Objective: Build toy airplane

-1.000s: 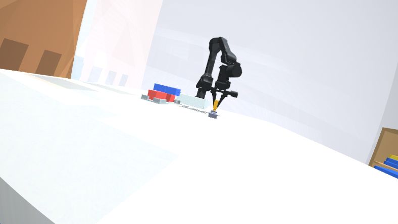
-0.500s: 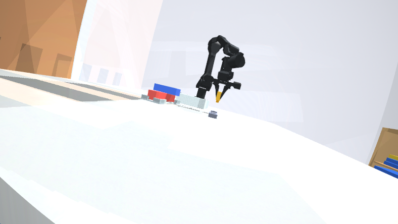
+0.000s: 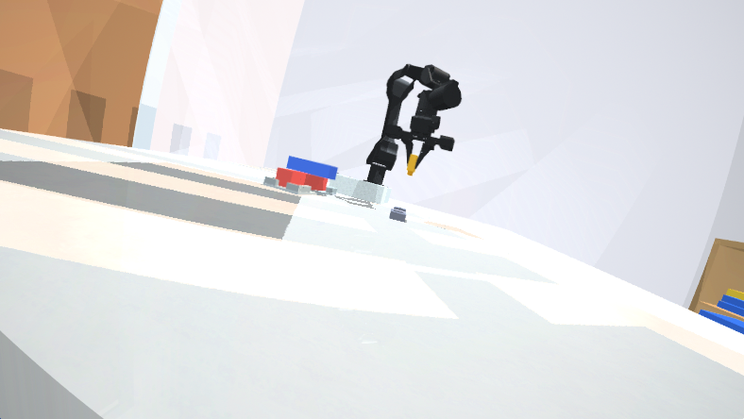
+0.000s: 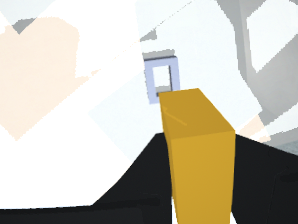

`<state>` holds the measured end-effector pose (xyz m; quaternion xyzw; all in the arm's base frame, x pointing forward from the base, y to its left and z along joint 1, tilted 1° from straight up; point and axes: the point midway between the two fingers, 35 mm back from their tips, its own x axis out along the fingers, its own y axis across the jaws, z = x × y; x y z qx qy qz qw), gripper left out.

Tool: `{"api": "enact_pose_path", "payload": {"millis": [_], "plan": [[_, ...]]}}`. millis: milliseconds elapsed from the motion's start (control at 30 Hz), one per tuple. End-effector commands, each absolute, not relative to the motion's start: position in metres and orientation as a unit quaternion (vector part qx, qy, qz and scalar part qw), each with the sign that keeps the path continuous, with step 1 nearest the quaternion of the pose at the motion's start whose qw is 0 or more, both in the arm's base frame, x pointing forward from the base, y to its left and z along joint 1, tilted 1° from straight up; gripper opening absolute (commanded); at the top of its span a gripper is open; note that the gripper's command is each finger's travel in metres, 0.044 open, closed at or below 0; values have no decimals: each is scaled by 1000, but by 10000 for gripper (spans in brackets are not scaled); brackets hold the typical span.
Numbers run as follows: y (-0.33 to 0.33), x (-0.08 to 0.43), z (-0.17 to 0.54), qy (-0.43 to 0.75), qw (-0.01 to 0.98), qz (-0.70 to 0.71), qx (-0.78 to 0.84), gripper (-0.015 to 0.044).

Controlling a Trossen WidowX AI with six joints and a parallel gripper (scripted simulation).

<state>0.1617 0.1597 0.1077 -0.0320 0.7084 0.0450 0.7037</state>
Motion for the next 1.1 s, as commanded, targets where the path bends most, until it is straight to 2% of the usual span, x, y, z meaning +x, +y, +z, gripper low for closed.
{"api": "enact_pose_path", "payload": {"millis": [0,333,1067], "plan": [[158,160,123,706,706,49,-28,0],[155,161,134,705,707,48,-27,0],[139,208,131,699,713,48,-18,0]]}}
